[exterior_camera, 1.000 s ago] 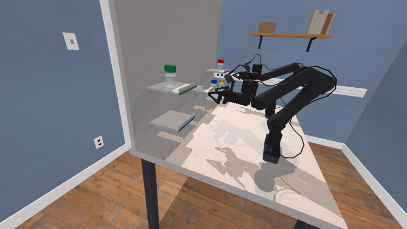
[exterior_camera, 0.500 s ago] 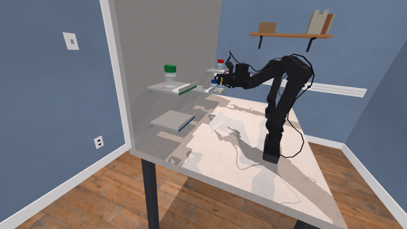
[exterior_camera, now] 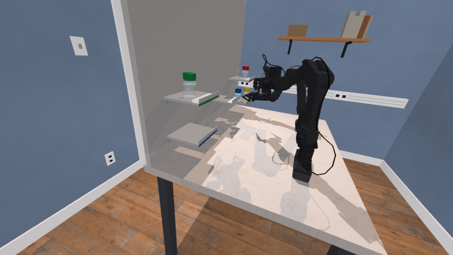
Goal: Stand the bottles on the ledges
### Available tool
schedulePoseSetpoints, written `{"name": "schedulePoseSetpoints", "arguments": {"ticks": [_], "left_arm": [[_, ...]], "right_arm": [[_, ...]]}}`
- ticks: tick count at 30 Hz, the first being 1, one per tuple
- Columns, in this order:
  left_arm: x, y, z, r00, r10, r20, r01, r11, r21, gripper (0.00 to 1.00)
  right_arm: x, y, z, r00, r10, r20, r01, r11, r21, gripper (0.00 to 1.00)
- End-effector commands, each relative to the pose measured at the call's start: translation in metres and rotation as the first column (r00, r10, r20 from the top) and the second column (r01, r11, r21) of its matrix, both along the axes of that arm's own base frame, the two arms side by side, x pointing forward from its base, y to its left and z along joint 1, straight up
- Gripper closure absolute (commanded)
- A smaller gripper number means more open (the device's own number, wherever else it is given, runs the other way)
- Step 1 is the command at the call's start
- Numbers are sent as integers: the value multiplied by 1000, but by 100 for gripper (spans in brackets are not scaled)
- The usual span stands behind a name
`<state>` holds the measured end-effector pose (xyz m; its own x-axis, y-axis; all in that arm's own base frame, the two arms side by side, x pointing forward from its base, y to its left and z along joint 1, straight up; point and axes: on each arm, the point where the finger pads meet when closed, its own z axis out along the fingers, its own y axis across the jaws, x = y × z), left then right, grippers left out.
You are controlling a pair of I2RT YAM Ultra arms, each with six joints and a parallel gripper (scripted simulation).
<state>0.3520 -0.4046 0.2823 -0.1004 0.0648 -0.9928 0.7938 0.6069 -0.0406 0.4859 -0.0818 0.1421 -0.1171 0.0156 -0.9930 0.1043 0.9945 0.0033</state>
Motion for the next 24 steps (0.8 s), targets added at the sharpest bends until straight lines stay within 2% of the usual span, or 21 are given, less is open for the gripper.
{"name": "schedulePoseSetpoints", "arguments": {"ticks": [1, 4, 24], "left_arm": [[-5, -14, 16, 1000, -14, 18, 14, 1000, -8, 0], [-4, -11, 25, 999, -8, 34, 9, 1000, -26, 0], [-5, -12, 19, 1000, -17, 22, 17, 1000, -21, 0]], "right_arm": [[9, 1, 7, 1000, -4, 24, 4, 1000, -11, 19], [9, 1, 8, 1000, -4, 27, 4, 1000, -11, 19], [34, -1, 8, 1000, -4, 12, 4, 1000, -7, 19]]}}
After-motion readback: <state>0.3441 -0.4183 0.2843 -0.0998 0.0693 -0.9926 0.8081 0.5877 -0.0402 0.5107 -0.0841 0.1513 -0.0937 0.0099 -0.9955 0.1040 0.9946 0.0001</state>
